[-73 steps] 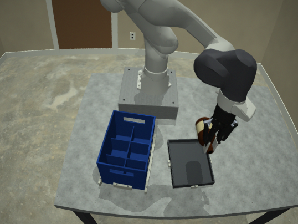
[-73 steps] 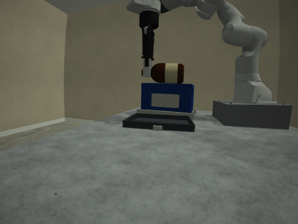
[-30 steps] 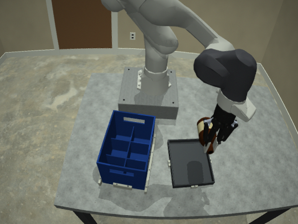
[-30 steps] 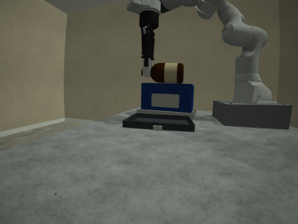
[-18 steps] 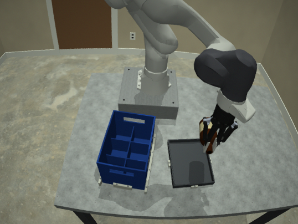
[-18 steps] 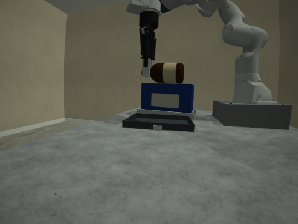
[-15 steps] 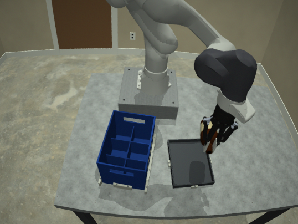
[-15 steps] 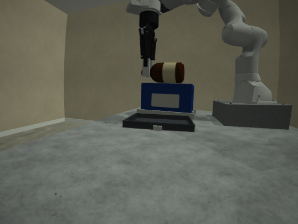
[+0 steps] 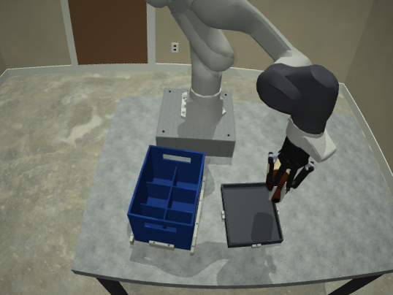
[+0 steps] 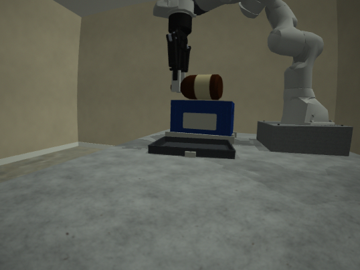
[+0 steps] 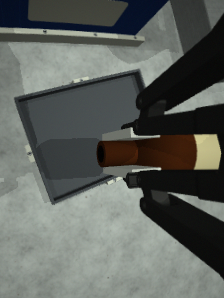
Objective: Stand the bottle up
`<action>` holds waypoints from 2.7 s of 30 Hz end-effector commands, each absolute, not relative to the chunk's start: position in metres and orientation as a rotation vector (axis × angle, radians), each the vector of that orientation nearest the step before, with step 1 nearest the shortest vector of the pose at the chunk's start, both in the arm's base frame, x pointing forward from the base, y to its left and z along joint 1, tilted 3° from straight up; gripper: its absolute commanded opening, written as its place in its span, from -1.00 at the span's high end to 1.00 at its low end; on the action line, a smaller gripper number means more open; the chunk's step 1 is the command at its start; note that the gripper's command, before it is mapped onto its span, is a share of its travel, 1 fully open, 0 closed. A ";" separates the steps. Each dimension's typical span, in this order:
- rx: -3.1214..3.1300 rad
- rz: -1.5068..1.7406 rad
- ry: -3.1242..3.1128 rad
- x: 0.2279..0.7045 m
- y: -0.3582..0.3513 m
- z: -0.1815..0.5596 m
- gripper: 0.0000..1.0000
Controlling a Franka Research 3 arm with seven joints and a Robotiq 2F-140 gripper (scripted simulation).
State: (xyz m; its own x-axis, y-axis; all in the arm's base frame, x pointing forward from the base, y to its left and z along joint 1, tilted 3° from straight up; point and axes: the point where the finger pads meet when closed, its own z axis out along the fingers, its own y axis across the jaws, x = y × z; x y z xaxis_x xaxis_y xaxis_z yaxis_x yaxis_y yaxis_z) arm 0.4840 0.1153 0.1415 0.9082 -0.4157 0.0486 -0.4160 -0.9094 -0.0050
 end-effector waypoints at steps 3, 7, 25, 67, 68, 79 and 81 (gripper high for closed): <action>3.063 0.081 -0.706 0.485 0.118 0.142 1.00; 3.063 0.081 -0.706 0.485 0.118 0.142 1.00; 3.063 0.081 -0.706 0.485 0.118 0.142 1.00; 2.950 0.080 -1.102 0.485 0.118 0.142 1.00; 2.950 0.080 -1.102 0.485 0.118 0.142 1.00; 2.950 0.080 -1.102 0.485 0.118 0.142 1.00; 2.950 0.080 -1.102 0.485 0.118 0.142 1.00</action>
